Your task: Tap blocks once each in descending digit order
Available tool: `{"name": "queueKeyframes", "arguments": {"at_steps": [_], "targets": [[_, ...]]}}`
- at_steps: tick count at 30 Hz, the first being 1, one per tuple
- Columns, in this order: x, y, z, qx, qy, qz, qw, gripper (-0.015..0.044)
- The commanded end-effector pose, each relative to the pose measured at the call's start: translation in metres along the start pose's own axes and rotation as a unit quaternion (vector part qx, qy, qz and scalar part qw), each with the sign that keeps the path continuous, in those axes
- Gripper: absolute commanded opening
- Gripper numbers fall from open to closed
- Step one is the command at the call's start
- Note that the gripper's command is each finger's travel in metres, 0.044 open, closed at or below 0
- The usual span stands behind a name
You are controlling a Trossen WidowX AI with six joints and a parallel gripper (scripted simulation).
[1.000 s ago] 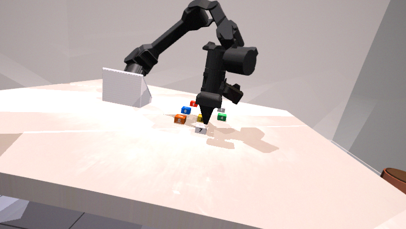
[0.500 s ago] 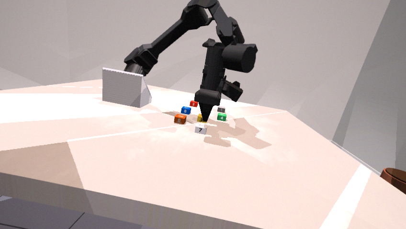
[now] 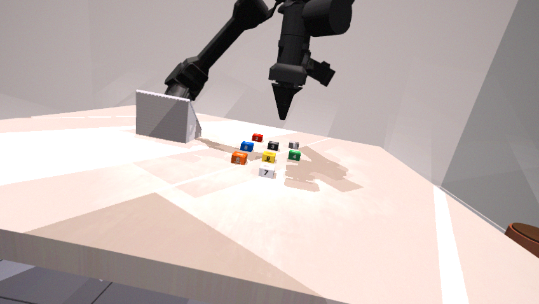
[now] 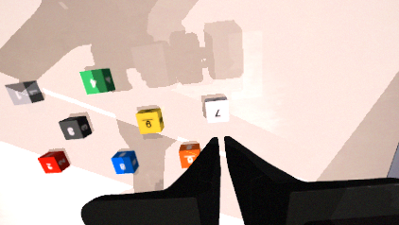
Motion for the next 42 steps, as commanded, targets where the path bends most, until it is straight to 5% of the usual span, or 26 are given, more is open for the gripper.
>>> {"name": "queueKeyframes", "arguments": {"at_steps": [1,10,17,23,42], "targets": [[-0.003,0.006,0.004,-0.002,-0.006,0.011,1.000,0.0020],[-0.004,0.082,0.041,0.000,-0.007,0.013,1.000,0.0020],[-0.001,0.083,0.041,0.000,-0.007,0.013,1.000,0.0020],[0.075,0.085,0.043,0.000,-0.008,0.012,1.000,0.0020],[0.098,0.085,0.044,-0.001,-0.009,0.012,1.000,0.0020]]}}
Point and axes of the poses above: the point midway between the two fingers, 35 mm back from their tips, its own x axis out along the fingers, its own z axis across the jaws, y = z × x, the point moved 8 cm from there along -x, back along the fingers, and after that the axes turned 7 degrees about -x, right-handed, at the moved point
